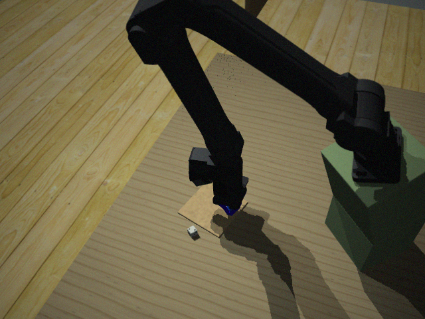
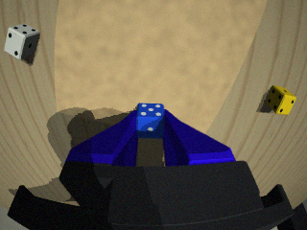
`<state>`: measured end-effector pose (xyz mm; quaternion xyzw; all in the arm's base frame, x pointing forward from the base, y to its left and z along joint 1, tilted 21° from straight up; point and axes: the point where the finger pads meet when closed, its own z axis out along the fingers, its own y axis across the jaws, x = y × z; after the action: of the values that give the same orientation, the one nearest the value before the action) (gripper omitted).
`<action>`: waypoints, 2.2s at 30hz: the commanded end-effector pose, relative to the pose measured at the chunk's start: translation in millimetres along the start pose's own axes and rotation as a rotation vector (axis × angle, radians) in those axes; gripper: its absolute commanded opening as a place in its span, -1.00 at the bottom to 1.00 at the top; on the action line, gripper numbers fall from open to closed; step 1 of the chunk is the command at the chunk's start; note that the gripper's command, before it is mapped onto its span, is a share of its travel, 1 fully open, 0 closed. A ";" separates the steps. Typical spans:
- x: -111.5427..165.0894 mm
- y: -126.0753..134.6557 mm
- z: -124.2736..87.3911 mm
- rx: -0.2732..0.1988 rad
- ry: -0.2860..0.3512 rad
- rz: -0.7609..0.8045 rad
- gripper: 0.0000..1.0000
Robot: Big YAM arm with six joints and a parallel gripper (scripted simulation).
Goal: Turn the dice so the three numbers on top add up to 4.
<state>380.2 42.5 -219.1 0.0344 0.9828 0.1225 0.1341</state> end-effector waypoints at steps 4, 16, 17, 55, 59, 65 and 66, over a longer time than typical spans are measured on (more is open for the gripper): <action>-6.8 4.2 0.2 -0.001 -0.022 0.000 -0.70; -6.8 4.2 0.2 -0.001 -0.022 0.000 -0.55; -6.8 4.2 0.2 -0.001 -0.022 0.000 -0.55; -3.4 -2.7 -75.2 0.002 -0.015 0.003 -0.32; -4.2 -2.6 -89.9 0.002 -0.017 0.003 -0.32; -2.0 -1.6 -94.3 0.001 -0.010 0.000 -0.32; -4.5 -1.6 -96.6 0.002 -0.017 0.000 -0.32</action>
<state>360.5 22.7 -135.5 0.0384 0.9819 0.1218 0.1402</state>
